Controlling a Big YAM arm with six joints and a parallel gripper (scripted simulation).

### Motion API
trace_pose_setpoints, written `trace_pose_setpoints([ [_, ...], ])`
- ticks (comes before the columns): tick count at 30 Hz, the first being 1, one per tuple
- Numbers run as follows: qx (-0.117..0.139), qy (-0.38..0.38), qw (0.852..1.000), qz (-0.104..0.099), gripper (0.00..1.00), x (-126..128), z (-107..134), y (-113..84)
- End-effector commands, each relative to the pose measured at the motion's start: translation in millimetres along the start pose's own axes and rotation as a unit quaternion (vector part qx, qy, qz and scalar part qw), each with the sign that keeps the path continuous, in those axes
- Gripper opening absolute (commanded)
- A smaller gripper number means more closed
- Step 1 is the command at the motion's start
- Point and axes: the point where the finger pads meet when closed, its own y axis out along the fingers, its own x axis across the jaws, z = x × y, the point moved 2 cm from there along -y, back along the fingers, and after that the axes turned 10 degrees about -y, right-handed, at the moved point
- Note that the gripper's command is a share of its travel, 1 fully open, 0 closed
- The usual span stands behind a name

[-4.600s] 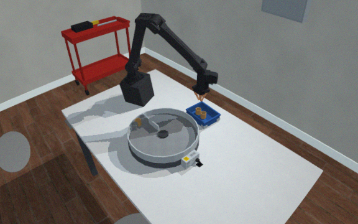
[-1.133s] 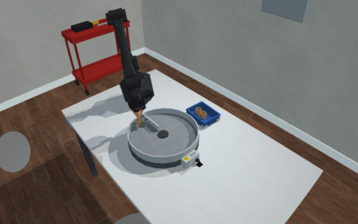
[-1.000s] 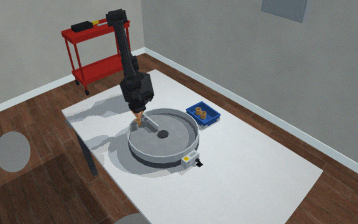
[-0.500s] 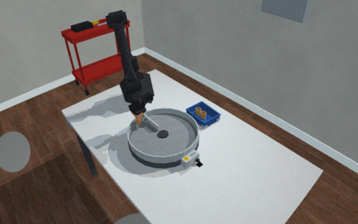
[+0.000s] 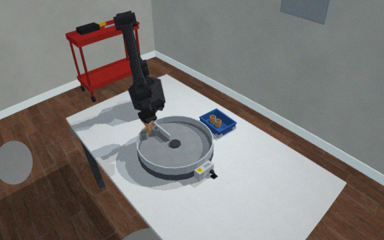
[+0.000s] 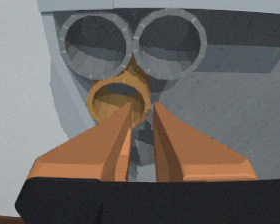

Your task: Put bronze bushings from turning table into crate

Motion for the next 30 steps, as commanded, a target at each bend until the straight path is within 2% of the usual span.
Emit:
trace_pose_setpoints([
  [1, 0.006, -0.002, 1.0, 0.01, 0.13, -7.6, 8.5, -3.5],
  [30, 0.008, -0.001, 1.0, 0.013, 0.13, -10.5, 12.6, -4.1],
])
